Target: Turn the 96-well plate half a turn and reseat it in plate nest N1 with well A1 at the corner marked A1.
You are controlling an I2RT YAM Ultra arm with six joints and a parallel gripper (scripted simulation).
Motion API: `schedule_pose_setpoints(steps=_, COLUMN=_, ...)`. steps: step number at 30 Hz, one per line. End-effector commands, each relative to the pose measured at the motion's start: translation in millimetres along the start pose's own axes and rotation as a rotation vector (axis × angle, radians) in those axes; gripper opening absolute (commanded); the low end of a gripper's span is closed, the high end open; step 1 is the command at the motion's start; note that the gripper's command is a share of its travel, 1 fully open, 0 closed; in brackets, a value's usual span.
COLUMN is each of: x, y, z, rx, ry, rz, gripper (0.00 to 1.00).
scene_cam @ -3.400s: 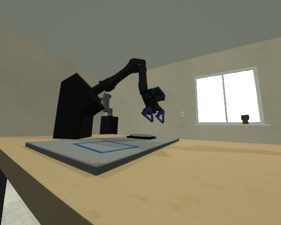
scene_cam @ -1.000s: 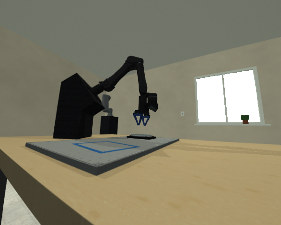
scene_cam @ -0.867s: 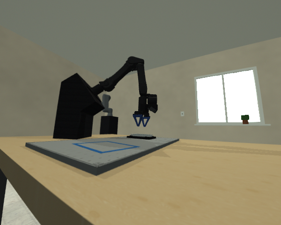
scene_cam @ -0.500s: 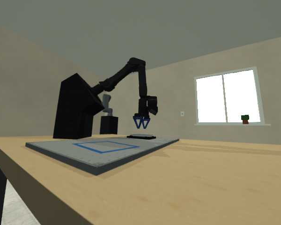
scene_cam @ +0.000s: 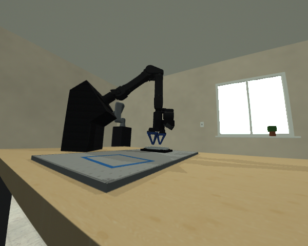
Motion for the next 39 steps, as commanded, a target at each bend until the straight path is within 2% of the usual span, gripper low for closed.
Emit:
schedule_pose_setpoints(steps=1, x=-3, y=-3.1, z=1, rx=-0.003, ry=0.001, rz=-0.018, gripper=1.00)
schedule_pose_setpoints(steps=16, x=-4, y=-24.8, z=1, rx=-0.003, ry=0.001, rz=-0.018, gripper=1.00)
schedule_pose_setpoints(steps=28, x=-4, y=-25.2, z=1, rx=-0.003, ry=0.001, rz=-0.018, gripper=1.00)
schedule_pose_setpoints(steps=29, x=-4, y=-25.2, z=1, rx=-0.003, ry=0.001, rz=-0.018, gripper=0.00)
schedule_pose_setpoints(steps=39, x=-4, y=-25.3, z=1, rx=-0.003, ry=0.001, rz=-0.018, gripper=0.00)
Point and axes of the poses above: the point where the finger pads meet when closed, its own y axis back along the fingers, its own z axis across the jaws, x = y × z, the point moved 8 cm from there along y, back along the fingers, and after that the axes turned 10 degrees about y, right-handed, at the moved point
